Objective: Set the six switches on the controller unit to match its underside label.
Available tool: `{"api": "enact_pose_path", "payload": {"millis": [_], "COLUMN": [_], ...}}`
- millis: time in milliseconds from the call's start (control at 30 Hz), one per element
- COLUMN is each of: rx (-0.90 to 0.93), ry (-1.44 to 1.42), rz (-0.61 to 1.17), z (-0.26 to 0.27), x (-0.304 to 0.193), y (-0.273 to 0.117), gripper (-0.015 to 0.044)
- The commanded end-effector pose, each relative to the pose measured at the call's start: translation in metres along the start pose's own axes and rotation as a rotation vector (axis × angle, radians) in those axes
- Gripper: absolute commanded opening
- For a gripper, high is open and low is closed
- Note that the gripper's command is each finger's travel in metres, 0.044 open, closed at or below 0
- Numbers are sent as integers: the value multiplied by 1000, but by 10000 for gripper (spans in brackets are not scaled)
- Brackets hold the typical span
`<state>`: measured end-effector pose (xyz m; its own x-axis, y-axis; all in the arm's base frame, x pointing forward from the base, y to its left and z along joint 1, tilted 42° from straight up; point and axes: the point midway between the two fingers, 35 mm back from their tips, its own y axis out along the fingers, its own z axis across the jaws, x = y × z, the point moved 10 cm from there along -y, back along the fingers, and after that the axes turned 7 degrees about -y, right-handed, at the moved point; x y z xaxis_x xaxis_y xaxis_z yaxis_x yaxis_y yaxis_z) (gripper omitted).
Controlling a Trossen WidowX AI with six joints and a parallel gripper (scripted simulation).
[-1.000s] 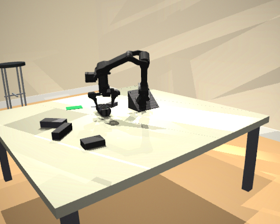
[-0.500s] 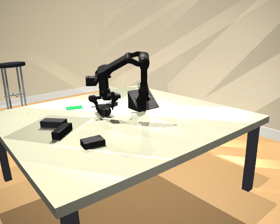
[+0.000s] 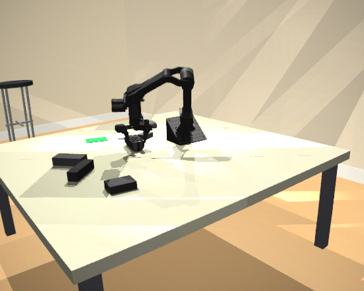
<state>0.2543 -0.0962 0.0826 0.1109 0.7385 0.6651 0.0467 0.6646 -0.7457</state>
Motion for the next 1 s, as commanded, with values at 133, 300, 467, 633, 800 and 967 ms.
{"api": "enact_pose_path", "payload": {"millis": [133,300,467,633,800,967], "rx": [-1,-1,-1,-1,-2,-2], "ry": [3,2,2,2,2,2], "rz": [-2,-2,-2,-2,-2,-2], "z": [-1,-4,-8,-11,-14,-17], "x": [-1,-4,-8,-11,-14,-18], "y": [1,1,0,0,0,0], "gripper": [110,0,0,0,0,0]}}
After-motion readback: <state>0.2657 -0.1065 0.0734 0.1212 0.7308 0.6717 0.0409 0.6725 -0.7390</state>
